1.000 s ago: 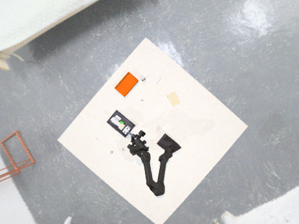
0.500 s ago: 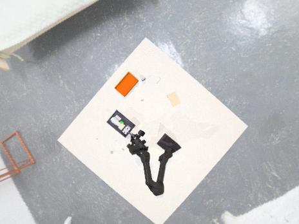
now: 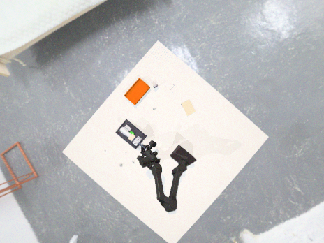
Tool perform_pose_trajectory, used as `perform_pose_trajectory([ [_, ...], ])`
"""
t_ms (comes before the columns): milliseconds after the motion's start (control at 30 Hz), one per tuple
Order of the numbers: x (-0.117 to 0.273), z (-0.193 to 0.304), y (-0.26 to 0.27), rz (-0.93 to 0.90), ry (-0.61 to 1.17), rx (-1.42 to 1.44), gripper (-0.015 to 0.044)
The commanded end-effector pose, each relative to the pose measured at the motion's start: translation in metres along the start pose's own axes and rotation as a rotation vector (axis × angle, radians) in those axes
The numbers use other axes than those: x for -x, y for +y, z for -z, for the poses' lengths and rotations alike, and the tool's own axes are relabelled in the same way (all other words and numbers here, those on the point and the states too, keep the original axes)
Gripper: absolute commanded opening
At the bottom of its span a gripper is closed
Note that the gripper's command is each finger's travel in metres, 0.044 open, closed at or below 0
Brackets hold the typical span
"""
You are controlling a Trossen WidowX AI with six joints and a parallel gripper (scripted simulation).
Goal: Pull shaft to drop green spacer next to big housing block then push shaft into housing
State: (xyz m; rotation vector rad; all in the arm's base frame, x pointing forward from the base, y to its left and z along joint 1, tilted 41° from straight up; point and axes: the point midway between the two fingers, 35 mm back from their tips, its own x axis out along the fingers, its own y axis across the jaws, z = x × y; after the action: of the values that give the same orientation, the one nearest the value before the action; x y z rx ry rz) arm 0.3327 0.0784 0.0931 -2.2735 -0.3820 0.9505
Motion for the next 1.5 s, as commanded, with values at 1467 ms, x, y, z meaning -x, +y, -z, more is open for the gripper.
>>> perform_pose_trajectory([
  [1467, -0.013, 0.016, -0.002, 0.004, 0.007, 0.002, 0.0],
])
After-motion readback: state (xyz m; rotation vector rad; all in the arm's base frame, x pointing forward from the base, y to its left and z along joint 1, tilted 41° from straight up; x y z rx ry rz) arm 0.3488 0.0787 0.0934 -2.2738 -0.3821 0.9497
